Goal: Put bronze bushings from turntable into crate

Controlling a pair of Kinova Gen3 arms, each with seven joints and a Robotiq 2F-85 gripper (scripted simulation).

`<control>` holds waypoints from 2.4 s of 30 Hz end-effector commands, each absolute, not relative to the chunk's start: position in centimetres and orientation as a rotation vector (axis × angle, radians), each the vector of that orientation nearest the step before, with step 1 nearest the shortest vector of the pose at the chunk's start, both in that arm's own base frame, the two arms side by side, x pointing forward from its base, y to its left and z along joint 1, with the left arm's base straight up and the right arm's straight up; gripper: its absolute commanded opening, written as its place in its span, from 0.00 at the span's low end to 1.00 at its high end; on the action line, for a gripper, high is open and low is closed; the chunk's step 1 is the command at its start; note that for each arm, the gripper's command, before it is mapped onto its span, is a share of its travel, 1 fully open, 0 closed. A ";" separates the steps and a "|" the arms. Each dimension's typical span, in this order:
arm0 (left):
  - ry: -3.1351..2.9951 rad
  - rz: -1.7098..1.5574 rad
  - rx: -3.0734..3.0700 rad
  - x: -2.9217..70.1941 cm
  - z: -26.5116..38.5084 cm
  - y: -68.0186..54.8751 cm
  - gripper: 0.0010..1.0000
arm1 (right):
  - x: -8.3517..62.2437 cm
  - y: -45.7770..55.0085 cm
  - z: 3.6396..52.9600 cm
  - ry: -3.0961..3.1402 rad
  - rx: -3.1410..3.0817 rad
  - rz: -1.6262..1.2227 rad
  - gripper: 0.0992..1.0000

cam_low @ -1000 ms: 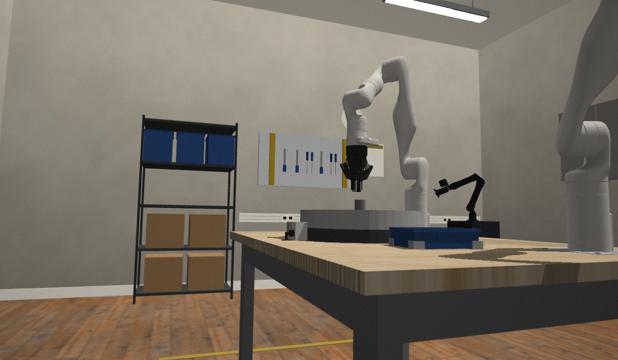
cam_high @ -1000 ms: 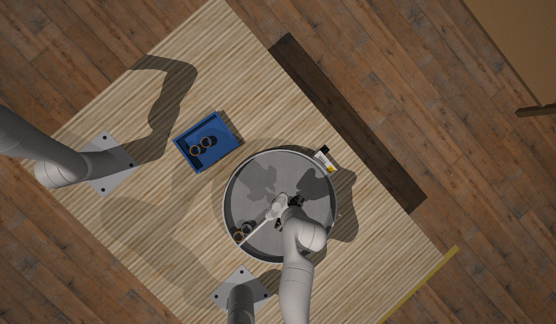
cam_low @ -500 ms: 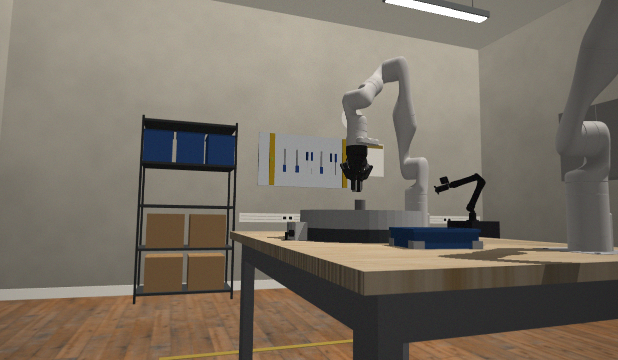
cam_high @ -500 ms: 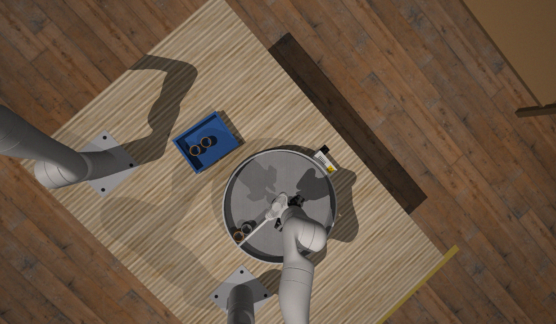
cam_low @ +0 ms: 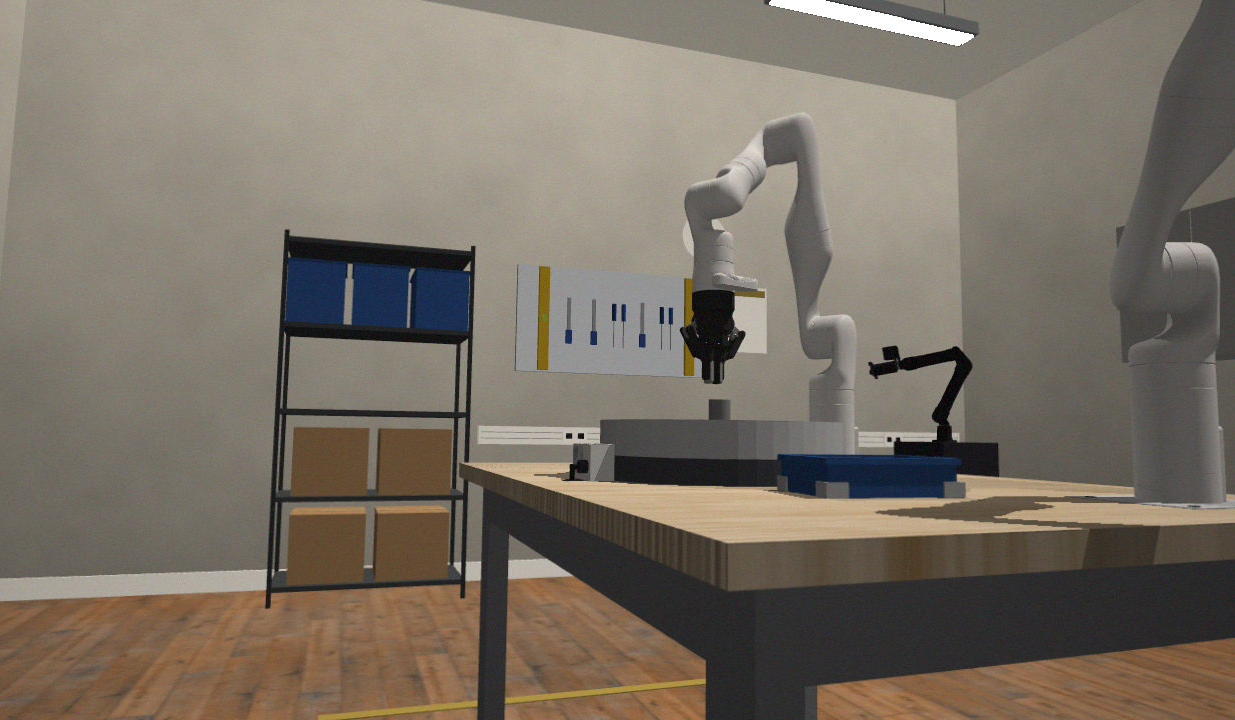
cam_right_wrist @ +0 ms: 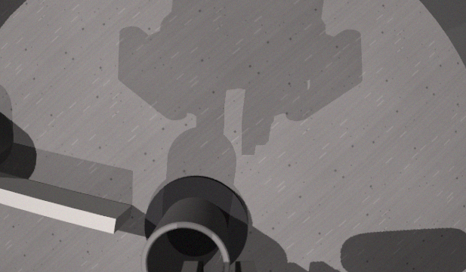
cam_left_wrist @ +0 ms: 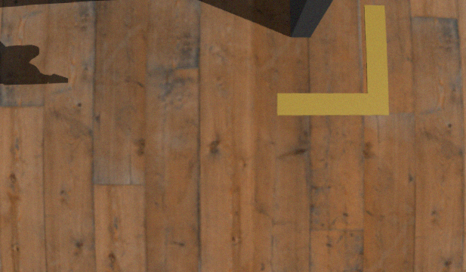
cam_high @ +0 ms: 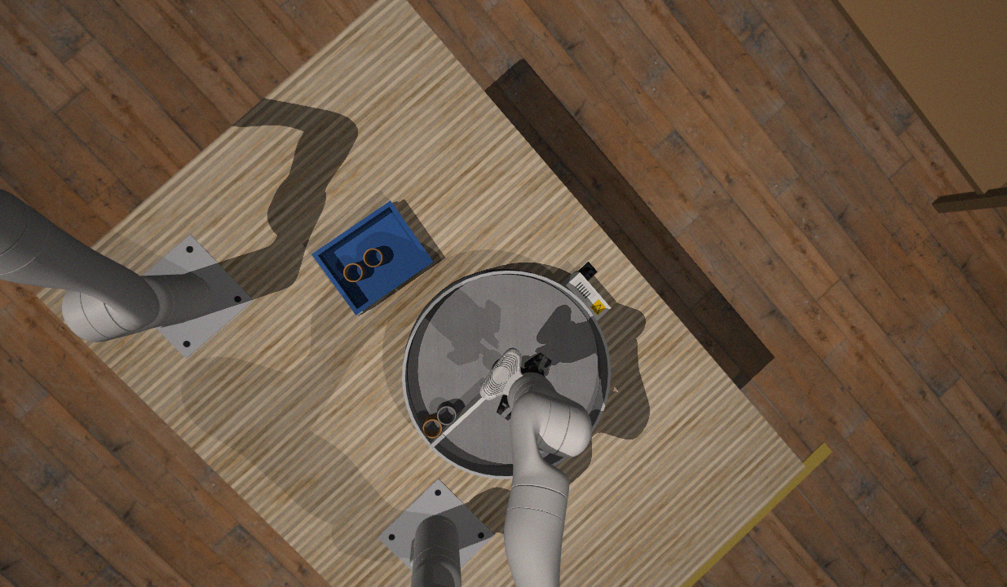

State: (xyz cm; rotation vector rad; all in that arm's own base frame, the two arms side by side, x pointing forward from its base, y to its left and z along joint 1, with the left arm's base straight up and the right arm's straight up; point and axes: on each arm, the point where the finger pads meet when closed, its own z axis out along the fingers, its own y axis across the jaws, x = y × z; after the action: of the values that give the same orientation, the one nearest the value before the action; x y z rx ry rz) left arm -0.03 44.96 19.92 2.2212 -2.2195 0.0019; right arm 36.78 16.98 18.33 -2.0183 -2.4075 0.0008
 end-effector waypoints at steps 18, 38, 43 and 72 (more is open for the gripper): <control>-2.221 0.000 2.222 0.0 20.0 45.0 1.00 | 30.4 18.3 18.4 -2.712 -1.589 -0.001 0.13; -2.221 0.000 2.222 0.0 20.0 45.0 1.00 | 19.1 20.5 18.3 -3.055 -0.738 0.000 0.13; -2.221 0.000 2.222 0.0 20.0 45.0 1.00 | 18.1 20.7 18.3 -3.074 -0.659 0.000 0.13; -2.221 0.000 2.222 0.0 20.0 45.0 1.00 | 18.0 20.7 18.3 -3.076 -0.650 0.000 0.13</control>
State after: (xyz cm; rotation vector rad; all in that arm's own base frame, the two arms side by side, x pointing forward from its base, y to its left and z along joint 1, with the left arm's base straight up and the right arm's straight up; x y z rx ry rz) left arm -0.03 44.96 19.92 2.2212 -2.2195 0.0019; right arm 17.97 20.70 18.30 -0.6494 -3.0752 0.0020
